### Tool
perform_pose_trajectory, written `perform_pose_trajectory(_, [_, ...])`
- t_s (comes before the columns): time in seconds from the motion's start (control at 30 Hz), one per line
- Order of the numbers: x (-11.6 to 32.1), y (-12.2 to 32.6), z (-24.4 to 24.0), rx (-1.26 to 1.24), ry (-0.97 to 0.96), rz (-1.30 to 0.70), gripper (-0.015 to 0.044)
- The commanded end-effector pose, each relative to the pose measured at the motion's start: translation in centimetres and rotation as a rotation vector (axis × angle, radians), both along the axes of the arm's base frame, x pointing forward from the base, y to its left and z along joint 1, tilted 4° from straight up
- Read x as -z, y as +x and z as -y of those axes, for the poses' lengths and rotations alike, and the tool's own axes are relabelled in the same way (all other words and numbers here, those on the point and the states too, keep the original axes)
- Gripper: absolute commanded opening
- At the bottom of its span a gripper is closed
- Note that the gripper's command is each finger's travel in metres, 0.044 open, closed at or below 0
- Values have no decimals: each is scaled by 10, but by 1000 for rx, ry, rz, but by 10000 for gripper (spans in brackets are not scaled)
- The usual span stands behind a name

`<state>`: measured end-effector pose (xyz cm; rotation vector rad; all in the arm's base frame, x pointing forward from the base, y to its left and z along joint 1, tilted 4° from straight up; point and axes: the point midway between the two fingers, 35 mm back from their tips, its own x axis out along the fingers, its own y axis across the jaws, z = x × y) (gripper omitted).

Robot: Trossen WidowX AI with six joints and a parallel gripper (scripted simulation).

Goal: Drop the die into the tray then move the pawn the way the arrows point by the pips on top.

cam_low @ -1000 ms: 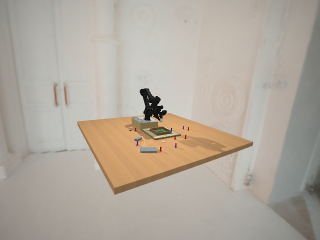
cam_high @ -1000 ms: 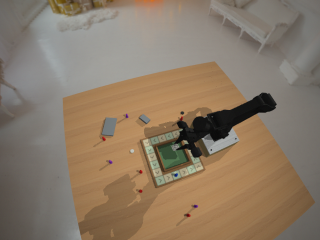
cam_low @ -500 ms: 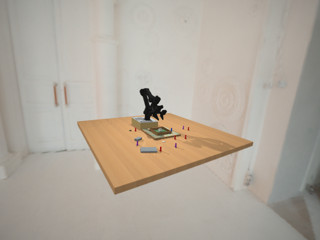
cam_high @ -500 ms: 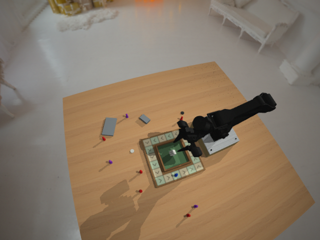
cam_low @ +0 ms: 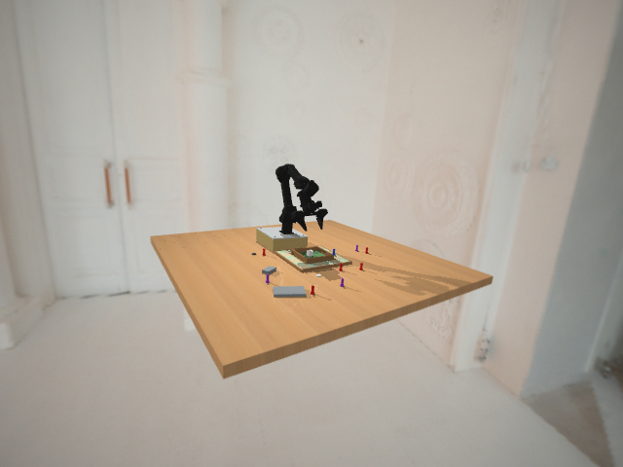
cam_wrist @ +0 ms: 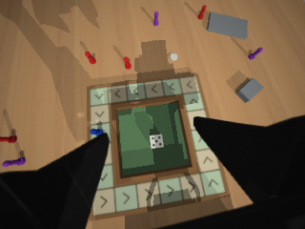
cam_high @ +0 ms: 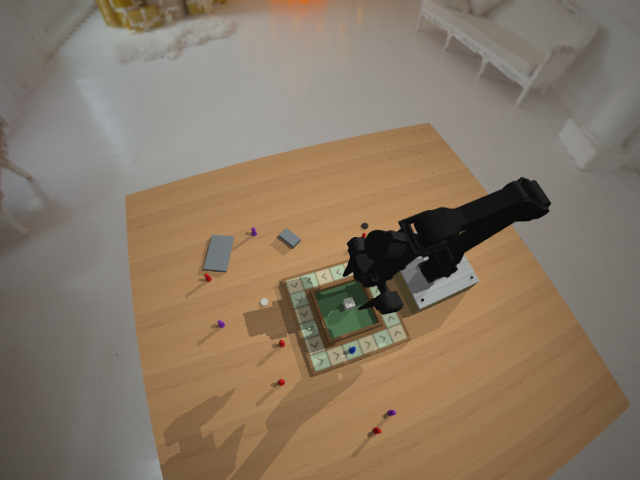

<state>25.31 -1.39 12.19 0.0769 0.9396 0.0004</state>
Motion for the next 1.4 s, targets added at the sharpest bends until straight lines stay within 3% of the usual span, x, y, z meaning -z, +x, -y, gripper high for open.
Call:
perform_pose_trajectory(0.0, [12,6,0,-13,0,-200,440])
perform_pose_trajectory(0.23, [32,15,-1,-38,3,-505,440])
perform_pose_trajectory(0.43, [32,14,-2,-33,10,-484,440])
perform_pose_trajectory(0.73, [49,49,-87,344,160,-559,204])
perform_pose_trajectory(0.87, [55,54,-115,496,212,-582,200])
perform_pose_trajectory(1.37, [65,52,-116,496,212,-582,200])
